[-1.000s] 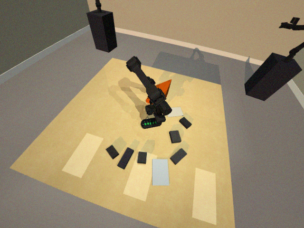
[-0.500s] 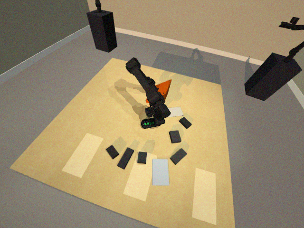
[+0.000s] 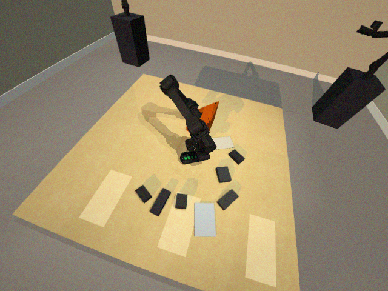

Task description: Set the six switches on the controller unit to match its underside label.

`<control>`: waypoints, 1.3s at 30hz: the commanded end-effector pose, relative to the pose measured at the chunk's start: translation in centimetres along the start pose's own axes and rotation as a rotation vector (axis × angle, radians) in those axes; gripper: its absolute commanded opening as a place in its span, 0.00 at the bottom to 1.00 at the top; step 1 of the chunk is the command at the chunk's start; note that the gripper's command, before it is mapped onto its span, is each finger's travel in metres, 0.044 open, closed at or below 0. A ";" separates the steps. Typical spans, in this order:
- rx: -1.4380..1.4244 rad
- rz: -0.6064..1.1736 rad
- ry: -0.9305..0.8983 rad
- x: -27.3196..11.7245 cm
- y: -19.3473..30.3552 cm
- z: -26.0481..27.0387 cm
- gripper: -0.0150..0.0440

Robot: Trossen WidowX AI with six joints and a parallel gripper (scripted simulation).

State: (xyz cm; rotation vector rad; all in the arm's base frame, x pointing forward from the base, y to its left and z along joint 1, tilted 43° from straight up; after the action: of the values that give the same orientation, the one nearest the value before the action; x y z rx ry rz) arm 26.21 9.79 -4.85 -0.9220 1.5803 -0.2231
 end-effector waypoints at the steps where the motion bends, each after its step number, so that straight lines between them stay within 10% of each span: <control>1: -0.004 -0.003 0.001 0.2 0.0 0.0 0.25; 11: -0.004 -0.001 0.000 -4.3 0.0 0.0 0.25; 39: -0.004 -0.003 0.001 -1.7 -2.0 0.4 0.25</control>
State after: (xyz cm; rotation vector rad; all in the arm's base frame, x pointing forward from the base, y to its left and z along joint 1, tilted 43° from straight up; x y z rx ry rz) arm 27.37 10.09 -2.13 -0.9214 1.5786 -0.2229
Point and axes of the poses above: the point midway between the two fingers, 35 mm back from their tips, its own x axis out along the fingers, its own z axis across the jaws, y = z × x, the point moved 1 cm from there along -x, back along the fingers, and after that the axes turned 11 degrees about x, right-handed, at the moved point
